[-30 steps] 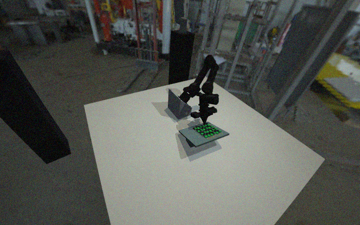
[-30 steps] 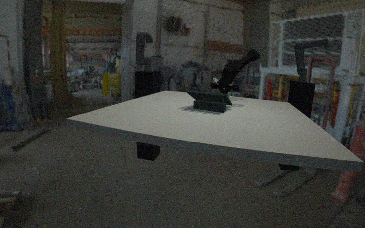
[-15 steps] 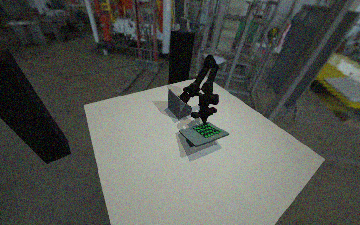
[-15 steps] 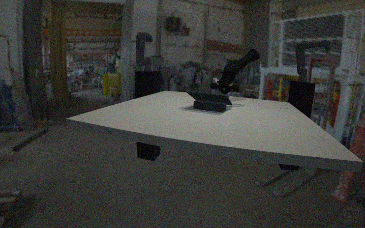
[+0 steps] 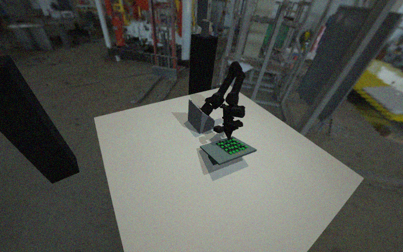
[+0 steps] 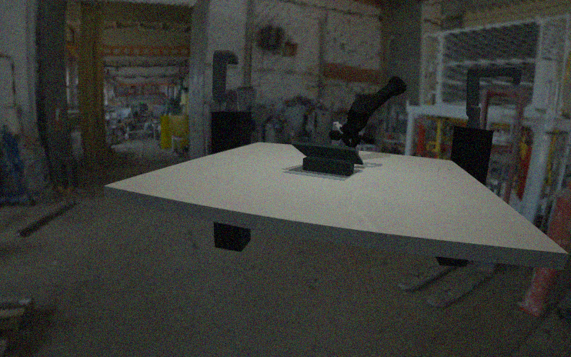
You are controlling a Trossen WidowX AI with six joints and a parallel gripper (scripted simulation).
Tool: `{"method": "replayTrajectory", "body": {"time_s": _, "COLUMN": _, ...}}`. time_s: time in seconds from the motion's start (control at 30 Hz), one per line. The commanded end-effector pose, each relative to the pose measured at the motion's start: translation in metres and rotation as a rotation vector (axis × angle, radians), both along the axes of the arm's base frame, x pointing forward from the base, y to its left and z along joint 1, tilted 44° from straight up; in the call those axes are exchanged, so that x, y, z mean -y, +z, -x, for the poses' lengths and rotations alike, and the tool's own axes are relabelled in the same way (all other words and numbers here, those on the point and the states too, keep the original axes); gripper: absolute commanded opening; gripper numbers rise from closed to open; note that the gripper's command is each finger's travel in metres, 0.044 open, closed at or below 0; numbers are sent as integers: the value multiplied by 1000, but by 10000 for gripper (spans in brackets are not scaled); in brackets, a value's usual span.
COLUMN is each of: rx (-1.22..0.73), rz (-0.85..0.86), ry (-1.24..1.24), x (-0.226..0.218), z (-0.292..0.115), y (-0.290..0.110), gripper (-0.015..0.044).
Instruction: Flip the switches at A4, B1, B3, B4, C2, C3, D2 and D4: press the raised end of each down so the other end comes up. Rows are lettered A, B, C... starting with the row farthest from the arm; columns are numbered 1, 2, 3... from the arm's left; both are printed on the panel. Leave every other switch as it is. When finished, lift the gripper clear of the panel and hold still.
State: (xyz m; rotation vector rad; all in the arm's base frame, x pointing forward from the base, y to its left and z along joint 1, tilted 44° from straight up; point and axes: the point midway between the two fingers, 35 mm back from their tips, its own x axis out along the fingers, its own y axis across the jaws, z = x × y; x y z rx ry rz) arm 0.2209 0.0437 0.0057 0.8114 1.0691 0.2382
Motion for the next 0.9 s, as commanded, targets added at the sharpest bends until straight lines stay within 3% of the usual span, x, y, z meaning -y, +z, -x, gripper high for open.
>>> {"method": "replayTrajectory", "body": {"time_s": 0.0, "rx": -2, "rz": 2, "ry": -4, "x": 0, "z": 0, "y": -1, "gripper": 0}}
{"method": "replayTrajectory", "body": {"time_s": 0.57, "rx": 0, "rz": 2, "ry": 0, "x": 0, "z": -1, "y": -1, "gripper": 0}}
{"method": "replayTrajectory", "body": {"time_s": 0.87, "rx": -23, "rz": -1, "ry": 14, "x": 36, "z": 28, "y": 43, "gripper": 0}}
